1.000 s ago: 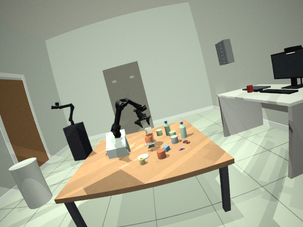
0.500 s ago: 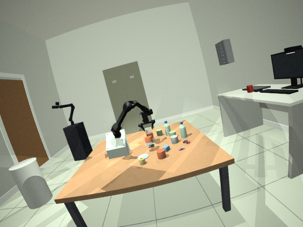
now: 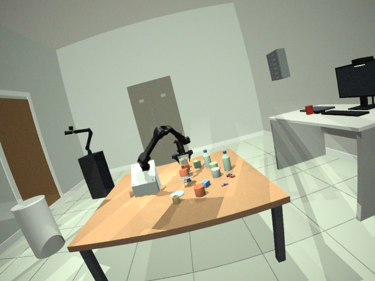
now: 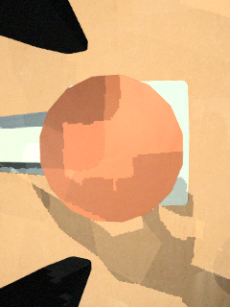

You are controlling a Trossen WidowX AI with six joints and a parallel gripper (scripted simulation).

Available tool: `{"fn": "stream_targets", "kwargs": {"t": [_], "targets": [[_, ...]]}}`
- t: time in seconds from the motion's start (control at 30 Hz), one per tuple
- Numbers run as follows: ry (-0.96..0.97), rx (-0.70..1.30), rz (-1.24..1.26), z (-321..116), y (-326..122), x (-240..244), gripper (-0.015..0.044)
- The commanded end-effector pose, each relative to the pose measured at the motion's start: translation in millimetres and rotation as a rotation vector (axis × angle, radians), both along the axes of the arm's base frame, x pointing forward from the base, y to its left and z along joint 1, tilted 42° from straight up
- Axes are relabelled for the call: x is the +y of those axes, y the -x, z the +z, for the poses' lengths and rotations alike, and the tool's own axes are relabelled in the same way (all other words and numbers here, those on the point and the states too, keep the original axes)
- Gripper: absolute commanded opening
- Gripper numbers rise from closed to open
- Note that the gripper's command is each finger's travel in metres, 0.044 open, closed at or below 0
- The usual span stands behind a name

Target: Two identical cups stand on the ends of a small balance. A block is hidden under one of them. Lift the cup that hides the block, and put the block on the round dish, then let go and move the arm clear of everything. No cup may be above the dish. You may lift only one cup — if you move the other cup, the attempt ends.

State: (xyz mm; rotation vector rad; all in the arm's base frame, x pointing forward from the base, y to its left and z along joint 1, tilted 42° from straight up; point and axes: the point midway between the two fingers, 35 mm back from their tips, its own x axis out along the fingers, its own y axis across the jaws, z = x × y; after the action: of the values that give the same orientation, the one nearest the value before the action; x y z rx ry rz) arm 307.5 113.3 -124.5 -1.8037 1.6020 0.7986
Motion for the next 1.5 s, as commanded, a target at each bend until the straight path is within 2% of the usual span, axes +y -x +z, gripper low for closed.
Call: {"fn": "stream_targets", "kwargs": {"t": [0.0,1.23,1.47], "targets": [[0.01,0.009,0.002,-6,1,-6,0.044],[0.014,0.008,0.001,-48,-3,-43,0.044],[0.014,0.008,0.001,-48,-3,-43,0.0393]]}}
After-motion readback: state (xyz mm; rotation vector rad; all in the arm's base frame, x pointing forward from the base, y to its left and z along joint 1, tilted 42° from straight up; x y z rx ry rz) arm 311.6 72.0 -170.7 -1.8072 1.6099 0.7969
